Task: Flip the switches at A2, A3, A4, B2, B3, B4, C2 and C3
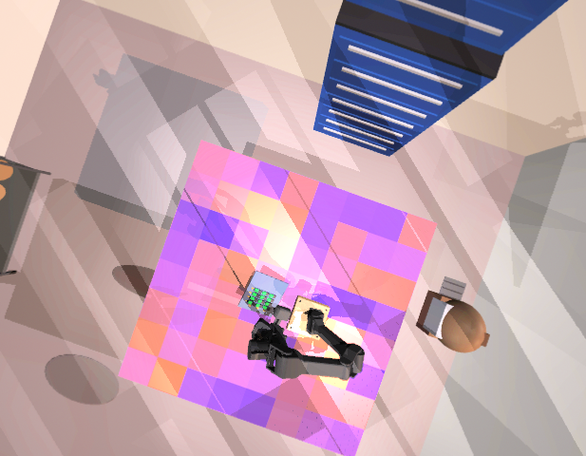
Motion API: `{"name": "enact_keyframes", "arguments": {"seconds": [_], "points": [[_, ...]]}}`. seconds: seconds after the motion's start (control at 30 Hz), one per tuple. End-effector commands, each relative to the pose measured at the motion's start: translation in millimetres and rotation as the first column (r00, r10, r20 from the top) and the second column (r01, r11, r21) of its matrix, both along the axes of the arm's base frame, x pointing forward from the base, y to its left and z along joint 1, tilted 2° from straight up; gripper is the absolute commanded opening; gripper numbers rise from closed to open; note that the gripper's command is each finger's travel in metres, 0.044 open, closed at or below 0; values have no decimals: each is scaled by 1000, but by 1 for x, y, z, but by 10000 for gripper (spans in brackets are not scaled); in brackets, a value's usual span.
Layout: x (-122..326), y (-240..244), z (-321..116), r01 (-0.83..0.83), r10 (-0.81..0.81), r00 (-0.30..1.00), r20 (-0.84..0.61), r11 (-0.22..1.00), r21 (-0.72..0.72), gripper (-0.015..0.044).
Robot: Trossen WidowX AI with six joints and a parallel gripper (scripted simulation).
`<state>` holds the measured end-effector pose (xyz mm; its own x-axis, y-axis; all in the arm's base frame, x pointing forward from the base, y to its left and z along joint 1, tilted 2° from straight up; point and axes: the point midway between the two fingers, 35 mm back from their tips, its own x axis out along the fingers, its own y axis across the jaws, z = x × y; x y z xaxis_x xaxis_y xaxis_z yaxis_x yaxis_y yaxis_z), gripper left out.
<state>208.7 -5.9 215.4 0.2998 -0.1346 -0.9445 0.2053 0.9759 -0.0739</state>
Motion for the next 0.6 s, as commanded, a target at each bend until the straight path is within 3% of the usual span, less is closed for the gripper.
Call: {"name": "enact_keyframes", "arguments": {"seconds": [0.0,0.2,0.47,0.57], "points": [[2,0,-2,1,-1,1000,2,1000,1,374],[62,-3,-65,20,-22,998,56,999,34,216],[65,-3,-69,20,-22,998,59,999,35,6],[73,-6,-93,19,-21,997,78,999,31,0]]}}
